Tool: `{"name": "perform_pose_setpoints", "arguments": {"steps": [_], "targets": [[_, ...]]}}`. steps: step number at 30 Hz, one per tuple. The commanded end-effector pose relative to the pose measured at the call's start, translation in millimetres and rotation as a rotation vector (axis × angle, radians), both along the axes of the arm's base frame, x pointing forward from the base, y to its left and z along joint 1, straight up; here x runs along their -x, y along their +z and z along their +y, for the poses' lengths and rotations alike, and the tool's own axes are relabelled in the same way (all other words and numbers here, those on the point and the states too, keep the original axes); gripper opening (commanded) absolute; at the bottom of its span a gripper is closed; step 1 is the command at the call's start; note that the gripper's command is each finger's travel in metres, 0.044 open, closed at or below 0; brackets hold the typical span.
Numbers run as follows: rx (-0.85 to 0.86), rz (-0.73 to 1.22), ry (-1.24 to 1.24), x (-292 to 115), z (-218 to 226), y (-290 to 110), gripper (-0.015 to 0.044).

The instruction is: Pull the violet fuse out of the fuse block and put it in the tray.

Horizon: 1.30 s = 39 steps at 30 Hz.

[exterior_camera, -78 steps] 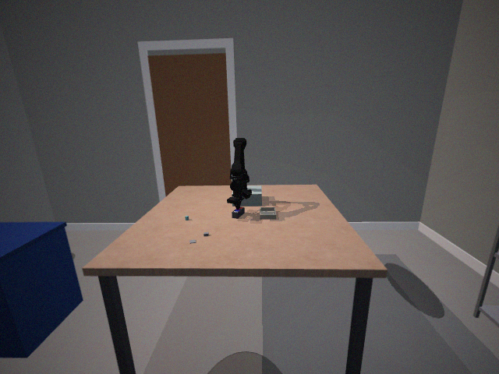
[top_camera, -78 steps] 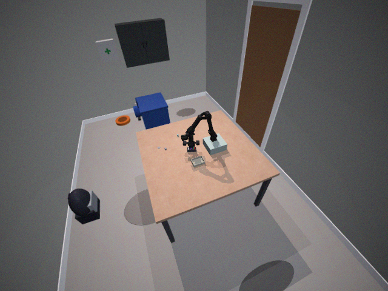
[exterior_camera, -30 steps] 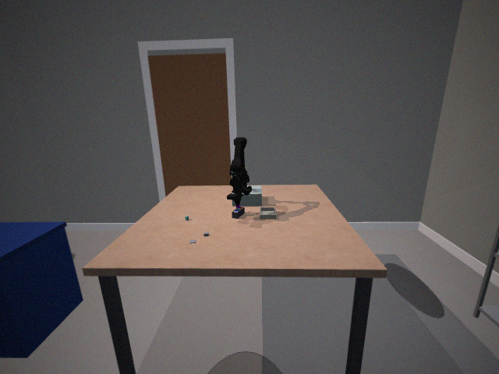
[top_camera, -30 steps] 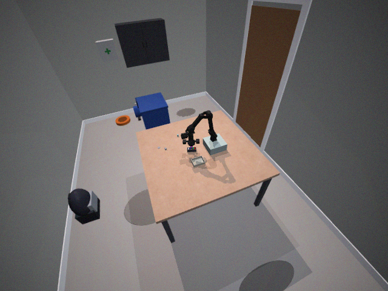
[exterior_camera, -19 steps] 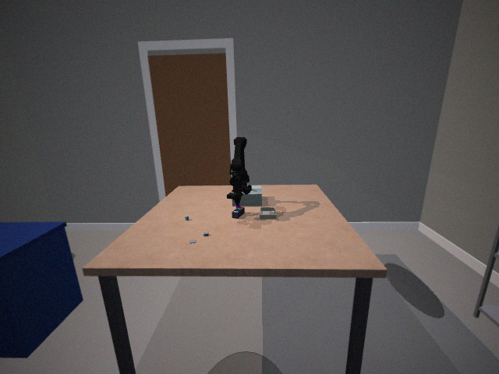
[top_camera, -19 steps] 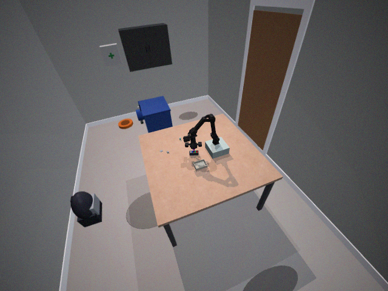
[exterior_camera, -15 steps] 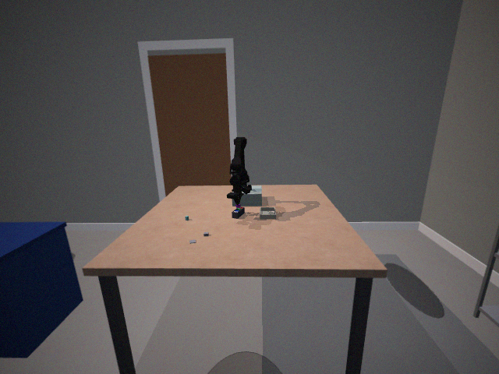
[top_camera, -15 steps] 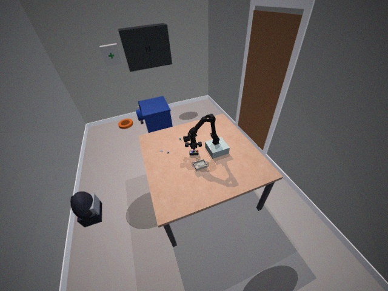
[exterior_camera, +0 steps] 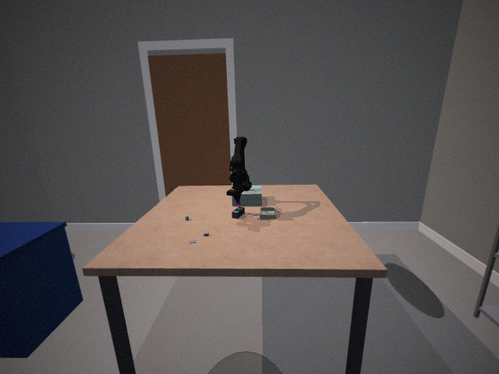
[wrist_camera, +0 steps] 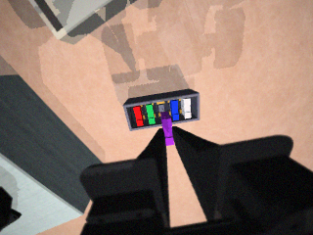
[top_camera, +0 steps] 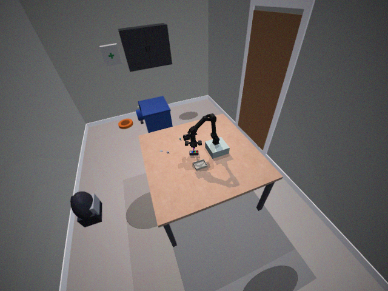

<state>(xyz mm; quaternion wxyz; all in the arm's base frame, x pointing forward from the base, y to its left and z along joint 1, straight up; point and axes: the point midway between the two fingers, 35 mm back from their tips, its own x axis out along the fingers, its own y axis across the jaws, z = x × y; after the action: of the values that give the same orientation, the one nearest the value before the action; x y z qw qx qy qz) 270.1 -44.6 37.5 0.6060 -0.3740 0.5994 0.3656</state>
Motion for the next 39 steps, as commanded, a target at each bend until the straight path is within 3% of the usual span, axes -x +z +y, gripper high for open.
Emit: {"name": "perform_pose_setpoints", "arguments": {"steps": [1, 22, 39], "targets": [[-0.003, -0.008, 0.004, -1, 0, 4, 0.0000], [-0.010, -0.009, 0.004, -28, 96, 6, 0.0000], [-0.017, -0.009, 0.004, -22, 189, 6, 0.0000]]}}
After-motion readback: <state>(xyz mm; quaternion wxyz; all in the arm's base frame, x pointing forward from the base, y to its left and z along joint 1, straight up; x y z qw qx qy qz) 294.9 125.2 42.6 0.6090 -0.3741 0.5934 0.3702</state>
